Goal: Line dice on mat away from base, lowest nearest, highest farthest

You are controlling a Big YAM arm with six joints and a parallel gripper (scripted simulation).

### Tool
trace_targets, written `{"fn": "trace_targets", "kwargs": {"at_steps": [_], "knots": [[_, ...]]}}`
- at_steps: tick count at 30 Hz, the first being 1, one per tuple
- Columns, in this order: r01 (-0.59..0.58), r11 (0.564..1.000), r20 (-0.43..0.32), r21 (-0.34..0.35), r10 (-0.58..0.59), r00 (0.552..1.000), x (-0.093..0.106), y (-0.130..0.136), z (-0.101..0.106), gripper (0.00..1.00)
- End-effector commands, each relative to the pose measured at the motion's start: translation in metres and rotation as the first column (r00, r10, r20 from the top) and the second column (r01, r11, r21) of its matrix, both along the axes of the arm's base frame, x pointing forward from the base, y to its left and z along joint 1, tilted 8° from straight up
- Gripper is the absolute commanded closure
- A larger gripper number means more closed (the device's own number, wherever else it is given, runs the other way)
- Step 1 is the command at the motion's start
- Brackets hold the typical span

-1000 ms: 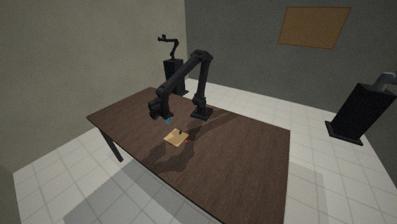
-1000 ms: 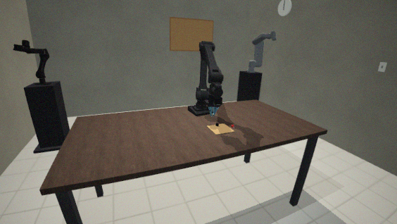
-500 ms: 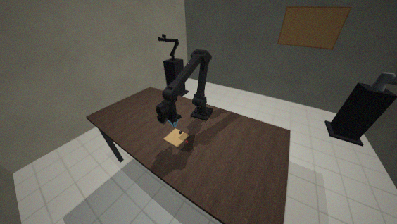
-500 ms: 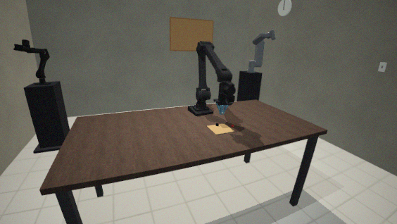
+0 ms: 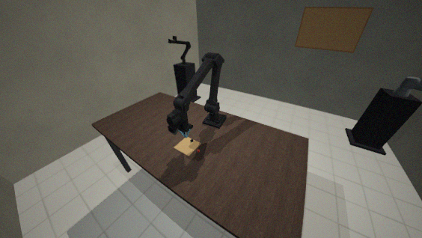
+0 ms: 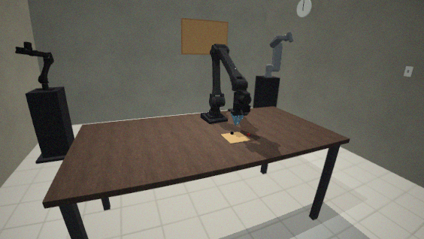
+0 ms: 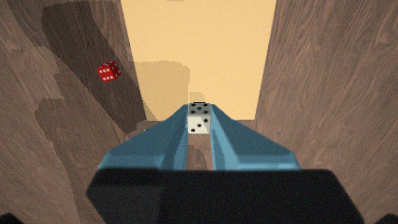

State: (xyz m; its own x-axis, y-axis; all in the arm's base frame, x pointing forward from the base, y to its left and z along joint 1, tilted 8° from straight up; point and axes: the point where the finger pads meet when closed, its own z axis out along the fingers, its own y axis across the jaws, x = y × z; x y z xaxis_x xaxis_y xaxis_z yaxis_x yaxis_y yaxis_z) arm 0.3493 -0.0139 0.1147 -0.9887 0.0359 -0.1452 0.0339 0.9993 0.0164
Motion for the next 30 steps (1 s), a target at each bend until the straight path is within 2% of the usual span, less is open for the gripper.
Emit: {"fn": "trace_targets", "kwargs": {"at_steps": [1, 16, 19, 20, 23, 30], "knots": [[0.005, 1.000, 0.004, 0.000, -0.005, 1.000, 0.005, 0.001, -0.011, 0.89], [0.001, 1.000, 0.003, 0.000, -0.001, 1.000, 0.013, 0.003, -0.070, 0.89], [0.002, 1.000, 0.003, 0.000, -0.002, 1.000, 0.013, 0.003, -0.072, 0.89], [0.002, 1.000, 0.044, -0.002, -0.002, 0.999, 0.027, 0.002, -0.060, 0.89], [0.002, 1.000, 0.011, -0.001, -0.002, 1.000, 0.017, 0.003, -0.074, 0.89], [0.002, 1.000, 0.004, 0.000, -0.002, 1.000, 0.015, 0.003, -0.076, 0.89]]}}
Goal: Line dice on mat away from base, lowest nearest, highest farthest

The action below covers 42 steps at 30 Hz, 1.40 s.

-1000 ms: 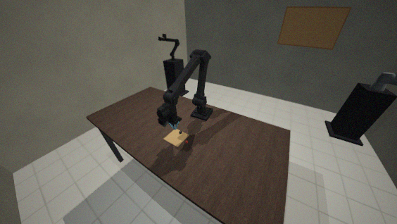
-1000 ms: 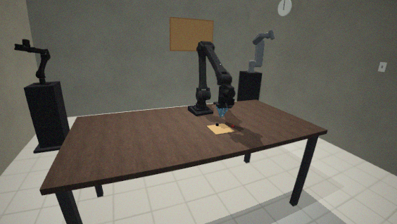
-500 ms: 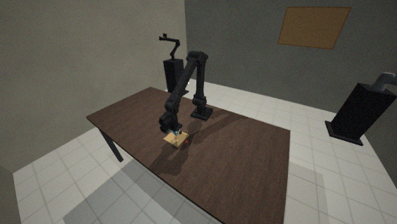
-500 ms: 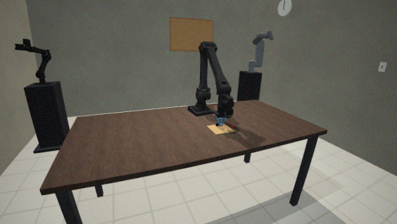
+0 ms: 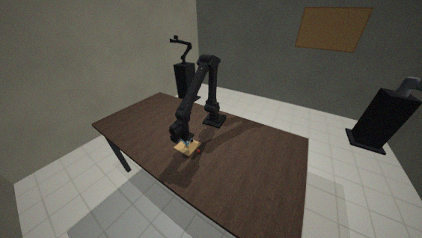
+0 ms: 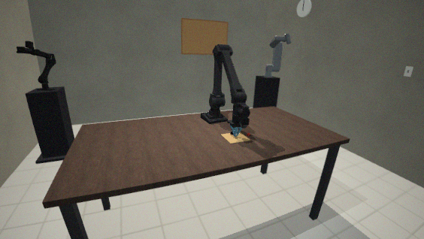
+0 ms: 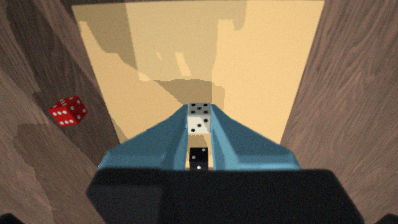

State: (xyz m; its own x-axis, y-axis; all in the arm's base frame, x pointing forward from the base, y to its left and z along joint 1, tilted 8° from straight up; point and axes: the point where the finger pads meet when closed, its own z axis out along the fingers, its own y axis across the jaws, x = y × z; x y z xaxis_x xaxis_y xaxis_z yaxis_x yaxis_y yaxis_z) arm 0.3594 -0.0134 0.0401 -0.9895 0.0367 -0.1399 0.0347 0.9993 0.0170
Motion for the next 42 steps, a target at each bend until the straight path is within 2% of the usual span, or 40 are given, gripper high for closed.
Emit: {"fn": "trace_targets", "kwargs": {"at_steps": [1, 42], "knots": [[0.001, 1.000, 0.009, -0.001, -0.001, 1.000, 0.0050, 0.0022, -0.0010, 0.89], [0.000, 1.000, 0.007, -0.001, 0.000, 1.000, 0.0037, 0.0023, -0.0040, 0.89]]}}
